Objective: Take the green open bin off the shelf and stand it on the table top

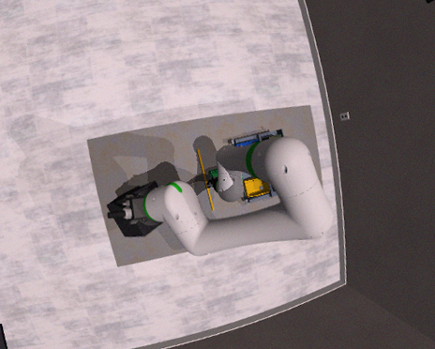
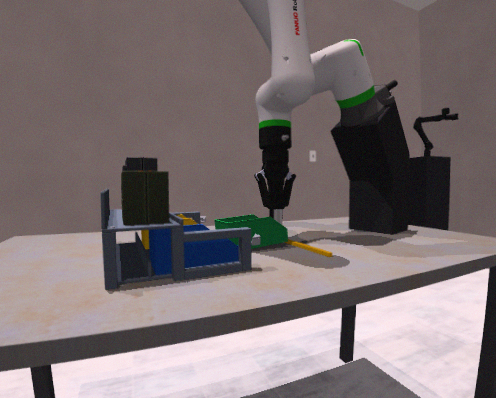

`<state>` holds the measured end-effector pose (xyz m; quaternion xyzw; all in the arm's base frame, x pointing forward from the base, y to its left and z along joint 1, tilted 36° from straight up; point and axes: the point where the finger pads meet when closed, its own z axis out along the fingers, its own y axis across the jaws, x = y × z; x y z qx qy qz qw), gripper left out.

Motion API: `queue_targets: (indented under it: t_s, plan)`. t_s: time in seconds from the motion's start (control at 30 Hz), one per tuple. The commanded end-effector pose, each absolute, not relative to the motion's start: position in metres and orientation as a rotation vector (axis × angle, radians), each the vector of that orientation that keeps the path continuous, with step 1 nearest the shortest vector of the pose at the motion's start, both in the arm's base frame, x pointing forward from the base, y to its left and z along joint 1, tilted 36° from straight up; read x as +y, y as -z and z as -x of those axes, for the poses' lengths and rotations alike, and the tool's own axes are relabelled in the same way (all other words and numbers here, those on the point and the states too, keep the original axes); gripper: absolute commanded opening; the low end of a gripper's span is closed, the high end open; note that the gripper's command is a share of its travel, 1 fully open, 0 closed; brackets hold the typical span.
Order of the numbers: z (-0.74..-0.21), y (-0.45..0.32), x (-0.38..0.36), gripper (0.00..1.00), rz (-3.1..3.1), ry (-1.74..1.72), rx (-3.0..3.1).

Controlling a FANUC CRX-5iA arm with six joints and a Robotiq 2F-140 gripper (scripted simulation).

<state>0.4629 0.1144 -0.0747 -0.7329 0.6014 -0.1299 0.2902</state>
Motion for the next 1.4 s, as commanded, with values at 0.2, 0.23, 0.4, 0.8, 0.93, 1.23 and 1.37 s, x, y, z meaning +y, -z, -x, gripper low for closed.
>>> queue_targets:
  t_s: [0.2, 0.23, 0.4, 0.8, 0.93, 1.23, 1.37]
  plan:
    - [-0.4627, 0.0744, 0.1148, 0.0, 1.966, 0.379, 1.631]
    - [-0.4627, 0.0744, 0.1148, 0.0, 1.966, 0.379, 1.631]
    - [-0.4672, 0.0811, 0.1168, 0.0, 1.966, 0.379, 1.631]
    - [-0.4672, 0.0811, 0.1168, 0.0, 1.966, 0.379, 1.631]
    - [-0.4688, 0.0834, 0.1175, 0.0, 1.964, 0.375, 1.627]
    - [-0.4691, 0.0838, 0.1178, 0.0, 1.966, 0.379, 1.631]
    - [-0.4691, 0.0838, 0.1178, 0.0, 1.966, 0.379, 1.631]
